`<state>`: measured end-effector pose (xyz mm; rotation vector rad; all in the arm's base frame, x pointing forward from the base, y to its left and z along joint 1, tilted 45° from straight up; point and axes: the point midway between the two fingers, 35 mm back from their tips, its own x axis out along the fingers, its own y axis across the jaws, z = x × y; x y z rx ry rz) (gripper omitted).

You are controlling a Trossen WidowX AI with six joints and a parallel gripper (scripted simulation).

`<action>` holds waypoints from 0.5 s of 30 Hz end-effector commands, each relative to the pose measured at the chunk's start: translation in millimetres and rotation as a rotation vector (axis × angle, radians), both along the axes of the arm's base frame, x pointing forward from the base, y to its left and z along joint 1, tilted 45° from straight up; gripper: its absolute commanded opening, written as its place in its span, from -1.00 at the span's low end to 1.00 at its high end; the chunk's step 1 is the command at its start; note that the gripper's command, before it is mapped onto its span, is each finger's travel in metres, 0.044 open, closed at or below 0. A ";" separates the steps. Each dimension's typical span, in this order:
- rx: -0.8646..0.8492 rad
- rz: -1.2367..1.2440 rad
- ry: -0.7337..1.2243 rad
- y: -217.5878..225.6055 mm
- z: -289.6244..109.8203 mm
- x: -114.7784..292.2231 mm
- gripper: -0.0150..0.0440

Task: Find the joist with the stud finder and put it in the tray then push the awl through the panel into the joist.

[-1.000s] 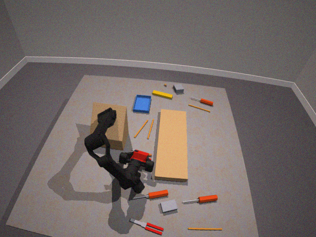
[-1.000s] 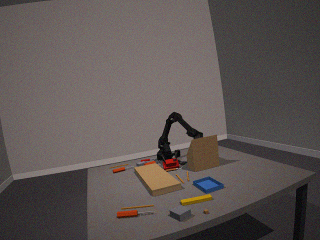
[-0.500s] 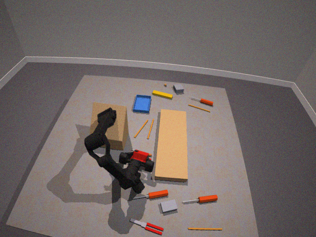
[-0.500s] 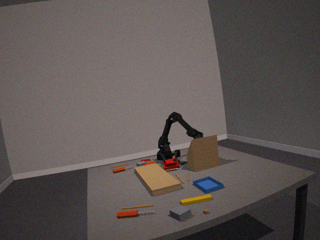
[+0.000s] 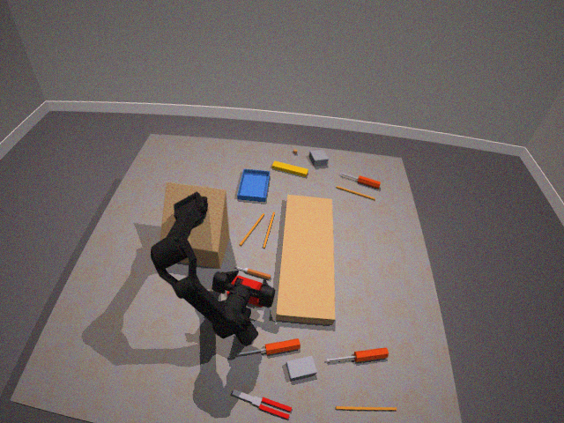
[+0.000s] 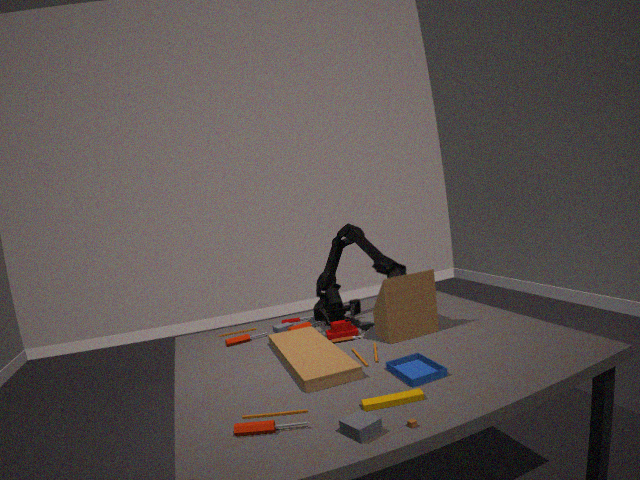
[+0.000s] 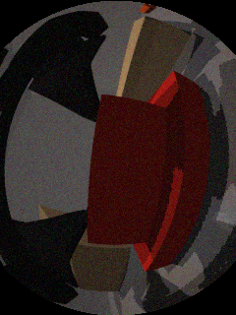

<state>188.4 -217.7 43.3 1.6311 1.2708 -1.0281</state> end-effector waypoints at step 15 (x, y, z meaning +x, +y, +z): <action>0.000 0.000 -0.001 -3.4 9.0 -1.2 1.00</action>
